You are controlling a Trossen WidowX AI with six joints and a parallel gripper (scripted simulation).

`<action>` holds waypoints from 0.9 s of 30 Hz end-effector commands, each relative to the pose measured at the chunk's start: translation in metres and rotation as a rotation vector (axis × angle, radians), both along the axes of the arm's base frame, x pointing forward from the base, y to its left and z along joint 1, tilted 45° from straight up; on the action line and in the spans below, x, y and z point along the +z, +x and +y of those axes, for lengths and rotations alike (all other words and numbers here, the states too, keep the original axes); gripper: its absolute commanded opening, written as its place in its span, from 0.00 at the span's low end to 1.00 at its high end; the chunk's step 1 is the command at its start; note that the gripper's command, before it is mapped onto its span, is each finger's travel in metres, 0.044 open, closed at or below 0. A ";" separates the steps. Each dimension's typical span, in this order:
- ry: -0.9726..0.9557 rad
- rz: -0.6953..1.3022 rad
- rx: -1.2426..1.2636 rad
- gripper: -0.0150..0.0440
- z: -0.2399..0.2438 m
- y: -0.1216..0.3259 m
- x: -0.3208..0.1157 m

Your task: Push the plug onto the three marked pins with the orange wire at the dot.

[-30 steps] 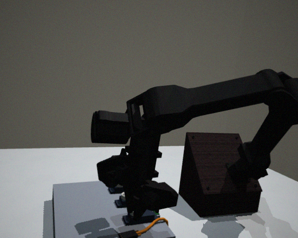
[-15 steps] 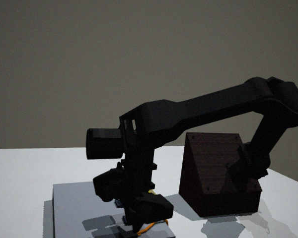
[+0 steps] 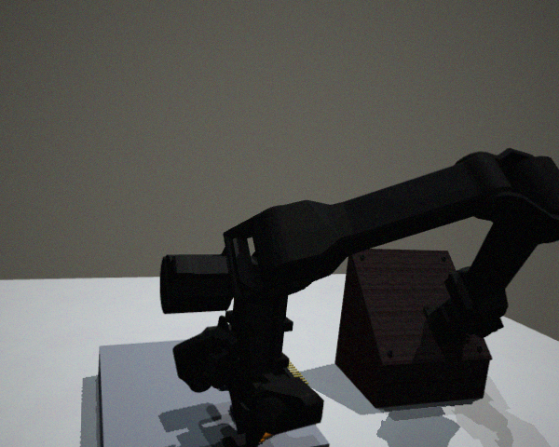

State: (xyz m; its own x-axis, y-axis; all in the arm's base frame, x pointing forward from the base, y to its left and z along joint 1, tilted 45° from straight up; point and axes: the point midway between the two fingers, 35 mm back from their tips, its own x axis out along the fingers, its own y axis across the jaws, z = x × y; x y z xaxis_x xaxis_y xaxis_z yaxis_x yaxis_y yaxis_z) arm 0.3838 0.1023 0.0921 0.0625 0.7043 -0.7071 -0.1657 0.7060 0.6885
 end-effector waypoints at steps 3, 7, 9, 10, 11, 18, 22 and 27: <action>0.003 0.002 -0.004 0.27 0.001 0.000 0.000; 0.002 0.002 -0.004 0.25 -0.004 0.000 0.004; 0.001 0.003 -0.004 0.25 -0.010 0.000 0.010; 0.001 0.003 -0.004 0.25 -0.014 0.000 0.013; 0.000 0.003 -0.004 0.25 -0.018 0.000 0.017; 0.000 0.003 -0.004 0.25 -0.041 -0.003 0.040; -0.002 0.005 -0.007 0.25 -0.045 -0.006 0.037; -0.011 0.016 -0.019 0.25 -0.062 -0.018 0.024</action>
State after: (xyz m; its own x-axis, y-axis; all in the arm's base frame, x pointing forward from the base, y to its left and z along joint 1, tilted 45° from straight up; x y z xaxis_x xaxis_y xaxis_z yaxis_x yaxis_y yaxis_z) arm 0.3720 0.0534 0.1228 0.0574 0.7026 -0.7092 -0.1526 0.7082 0.6893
